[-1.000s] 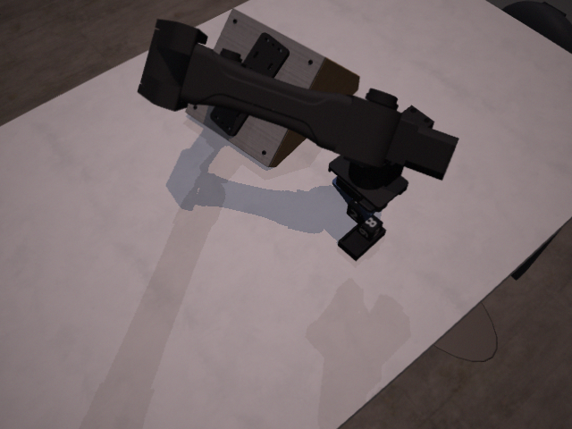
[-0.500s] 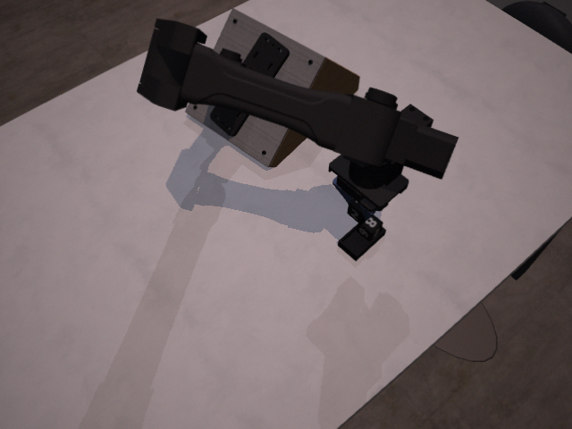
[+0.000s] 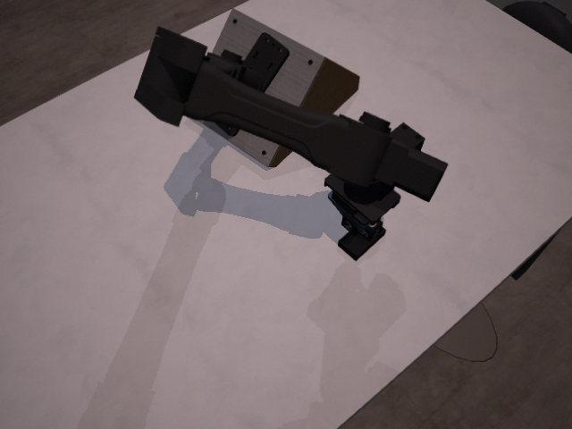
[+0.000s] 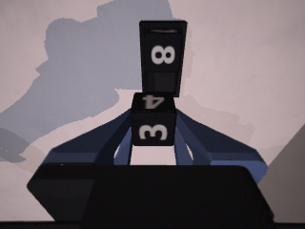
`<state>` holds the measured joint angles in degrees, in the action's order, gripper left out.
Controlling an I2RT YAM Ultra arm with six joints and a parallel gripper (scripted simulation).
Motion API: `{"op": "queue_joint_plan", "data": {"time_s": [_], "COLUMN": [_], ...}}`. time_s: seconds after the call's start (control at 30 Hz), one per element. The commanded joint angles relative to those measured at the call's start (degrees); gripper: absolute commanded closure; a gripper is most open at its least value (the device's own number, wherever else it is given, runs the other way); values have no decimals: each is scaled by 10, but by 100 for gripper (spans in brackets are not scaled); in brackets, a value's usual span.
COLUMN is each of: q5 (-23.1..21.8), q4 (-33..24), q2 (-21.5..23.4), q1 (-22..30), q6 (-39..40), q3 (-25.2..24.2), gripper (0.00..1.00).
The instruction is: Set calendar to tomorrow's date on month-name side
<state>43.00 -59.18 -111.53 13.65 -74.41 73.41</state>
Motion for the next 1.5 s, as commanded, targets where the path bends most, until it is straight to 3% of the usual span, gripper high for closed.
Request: {"op": "queue_joint_plan", "data": {"time_s": [0.0,0.33,1.47], "q5": [0,1,1], "q4": [33,77,78], "q2": [1,-4,-5], "q1": [2,-17,-17], "q6": [-20,-45,-45], "q3": [-6,-27,-27], "gripper": [73,73,73]}}
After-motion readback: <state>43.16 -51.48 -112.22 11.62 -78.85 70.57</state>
